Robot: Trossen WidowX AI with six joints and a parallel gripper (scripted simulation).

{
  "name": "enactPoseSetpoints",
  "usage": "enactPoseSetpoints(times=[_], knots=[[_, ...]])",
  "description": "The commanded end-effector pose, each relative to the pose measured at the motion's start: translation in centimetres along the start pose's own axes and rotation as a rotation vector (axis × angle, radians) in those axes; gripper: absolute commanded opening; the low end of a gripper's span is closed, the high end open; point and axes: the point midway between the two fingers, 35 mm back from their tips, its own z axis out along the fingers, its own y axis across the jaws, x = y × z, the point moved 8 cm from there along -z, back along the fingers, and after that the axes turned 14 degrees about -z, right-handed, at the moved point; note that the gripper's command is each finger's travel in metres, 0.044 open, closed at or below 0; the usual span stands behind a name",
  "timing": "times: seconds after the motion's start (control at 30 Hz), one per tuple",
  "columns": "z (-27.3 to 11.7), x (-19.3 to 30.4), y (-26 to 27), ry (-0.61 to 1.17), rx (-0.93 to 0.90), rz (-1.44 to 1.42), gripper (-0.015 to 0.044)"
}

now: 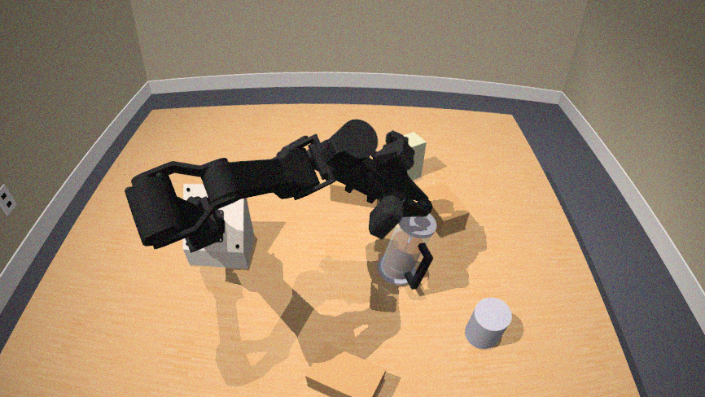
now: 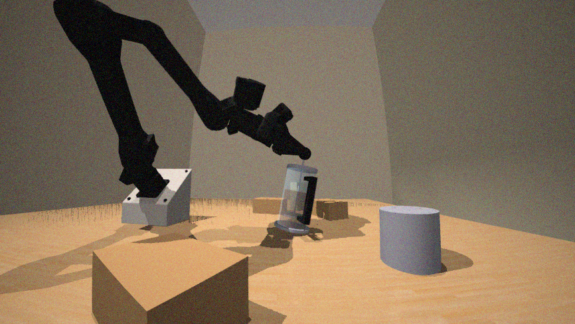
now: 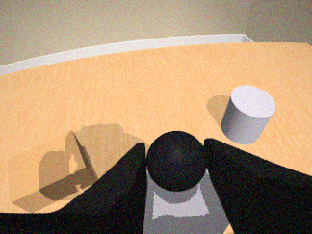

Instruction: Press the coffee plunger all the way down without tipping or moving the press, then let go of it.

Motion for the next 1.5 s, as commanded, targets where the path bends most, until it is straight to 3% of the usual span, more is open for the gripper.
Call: enactPoseSetpoints(times=[0.0, 1.13, 1.47], knots=[[0.30, 0.40, 0.15, 0.024, 0.002, -0.020, 0.0119], [0.34, -0.03, 0.15, 0.012, 0.002, -0.007, 0.0119], [0.34, -0.03, 0.15, 0.012, 0.002, -0.007, 0.0381]])
